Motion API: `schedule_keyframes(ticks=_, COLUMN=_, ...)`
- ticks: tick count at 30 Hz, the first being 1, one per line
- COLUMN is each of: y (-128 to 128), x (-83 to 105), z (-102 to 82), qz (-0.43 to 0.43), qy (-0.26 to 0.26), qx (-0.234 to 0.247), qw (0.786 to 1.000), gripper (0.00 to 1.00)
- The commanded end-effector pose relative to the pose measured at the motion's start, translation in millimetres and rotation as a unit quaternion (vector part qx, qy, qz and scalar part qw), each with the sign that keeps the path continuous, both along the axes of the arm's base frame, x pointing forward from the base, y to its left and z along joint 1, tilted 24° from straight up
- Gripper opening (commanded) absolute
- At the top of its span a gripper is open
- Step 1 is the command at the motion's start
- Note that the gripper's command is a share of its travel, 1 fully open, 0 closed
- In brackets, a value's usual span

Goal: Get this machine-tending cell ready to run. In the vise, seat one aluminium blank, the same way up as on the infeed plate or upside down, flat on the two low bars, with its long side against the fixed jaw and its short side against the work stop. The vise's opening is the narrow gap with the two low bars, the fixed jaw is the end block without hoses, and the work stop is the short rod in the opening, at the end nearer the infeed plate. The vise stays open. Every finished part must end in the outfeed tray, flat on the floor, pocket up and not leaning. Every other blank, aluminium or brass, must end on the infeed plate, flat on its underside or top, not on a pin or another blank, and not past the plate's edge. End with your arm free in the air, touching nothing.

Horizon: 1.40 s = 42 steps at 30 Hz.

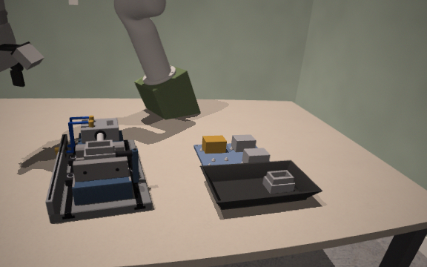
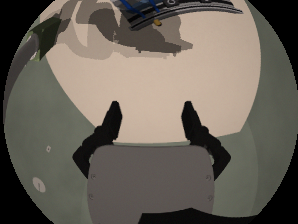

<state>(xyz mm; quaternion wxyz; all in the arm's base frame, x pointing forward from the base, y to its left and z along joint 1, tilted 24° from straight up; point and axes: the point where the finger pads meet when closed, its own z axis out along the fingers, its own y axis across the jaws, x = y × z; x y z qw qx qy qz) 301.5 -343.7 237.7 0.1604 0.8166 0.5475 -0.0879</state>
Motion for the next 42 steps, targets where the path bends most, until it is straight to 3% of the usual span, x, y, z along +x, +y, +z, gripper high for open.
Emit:
schedule_keyframes(ticks=1, y=28.2, x=29.4, z=-10.5, qz=0.016, qy=0.002, qx=0.001, qw=1.000, gripper=1.00)
schedule_keyframes(ticks=13, y=85.6, x=69.0, z=-31.8, qz=0.047, qy=0.008, qx=0.005, qw=0.999, gripper=1.00)
schedule_keyframes(ticks=15, y=85.6, x=69.0, z=-31.8, qz=0.047, qy=0.008, qx=0.005, qw=0.999, gripper=1.00)
schedule_keyframes(ticks=16, y=100.9, x=77.3, z=-37.1, qz=0.055, qy=0.009, qx=0.005, qw=0.998, gripper=1.00)
schedule_keyframes(ticks=23, y=135.7, x=93.4, z=-48.7, qz=0.073, qy=0.013, qx=0.005, qw=0.997, gripper=1.00)
schedule_keyframes(ticks=30, y=174.1, x=106.8, z=-60.8, qz=0.092, qy=0.016, qx=0.004, qw=0.996, gripper=1.00)
schedule_keyframes(ticks=32, y=174.1, x=106.8, z=-60.8, qz=0.092, qy=0.016, qx=0.004, qw=0.996, gripper=1.00)
schedule_keyframes(ticks=33, y=190.8, x=111.3, z=-66.0, qz=0.100, qy=0.018, qx=0.003, qw=0.995, gripper=1.00)
schedule_keyframes(ticks=42, y=239.6, x=120.3, z=-80.7, qz=0.124, qy=0.021, qx=-0.001, qw=0.992, gripper=1.00)
